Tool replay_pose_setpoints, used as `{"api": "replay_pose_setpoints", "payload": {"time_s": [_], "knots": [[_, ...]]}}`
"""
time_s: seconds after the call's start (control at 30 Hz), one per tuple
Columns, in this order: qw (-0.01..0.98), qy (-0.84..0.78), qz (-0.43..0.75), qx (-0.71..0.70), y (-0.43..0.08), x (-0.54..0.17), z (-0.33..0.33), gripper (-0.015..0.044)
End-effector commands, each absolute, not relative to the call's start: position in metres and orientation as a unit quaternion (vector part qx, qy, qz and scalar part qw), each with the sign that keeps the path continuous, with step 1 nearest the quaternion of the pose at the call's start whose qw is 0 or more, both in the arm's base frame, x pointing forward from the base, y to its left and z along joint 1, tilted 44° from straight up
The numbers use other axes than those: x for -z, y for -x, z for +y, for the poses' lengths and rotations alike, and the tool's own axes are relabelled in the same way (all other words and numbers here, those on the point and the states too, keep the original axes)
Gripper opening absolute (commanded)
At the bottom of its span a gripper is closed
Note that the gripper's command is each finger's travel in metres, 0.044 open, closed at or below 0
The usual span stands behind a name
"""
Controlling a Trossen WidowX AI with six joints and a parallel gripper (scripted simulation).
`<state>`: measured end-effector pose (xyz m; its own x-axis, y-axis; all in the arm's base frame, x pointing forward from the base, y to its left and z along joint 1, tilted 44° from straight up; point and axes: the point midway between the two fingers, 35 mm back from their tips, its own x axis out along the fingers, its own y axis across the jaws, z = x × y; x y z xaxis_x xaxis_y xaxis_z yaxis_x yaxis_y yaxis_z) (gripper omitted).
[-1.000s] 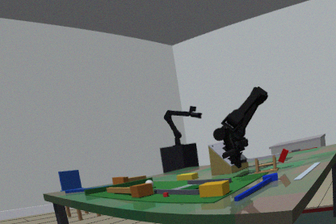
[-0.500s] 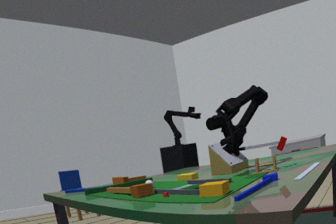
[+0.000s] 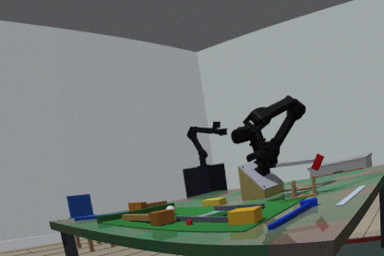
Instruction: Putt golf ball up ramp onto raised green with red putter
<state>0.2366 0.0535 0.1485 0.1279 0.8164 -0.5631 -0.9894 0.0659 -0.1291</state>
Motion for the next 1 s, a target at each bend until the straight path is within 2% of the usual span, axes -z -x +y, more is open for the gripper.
{"api": "replay_pose_setpoints", "payload": {"time_s": [0.0,0.43,0.97], "knots": [[0.721,0.224,0.212,-0.620,-0.246,-0.140,0.038,0.0000],[0.761,0.130,0.327,-0.545,-0.276,-0.106,-0.026,0.0000],[0.774,-0.005,0.448,-0.446,-0.289,-0.054,-0.105,0.0000]]}}
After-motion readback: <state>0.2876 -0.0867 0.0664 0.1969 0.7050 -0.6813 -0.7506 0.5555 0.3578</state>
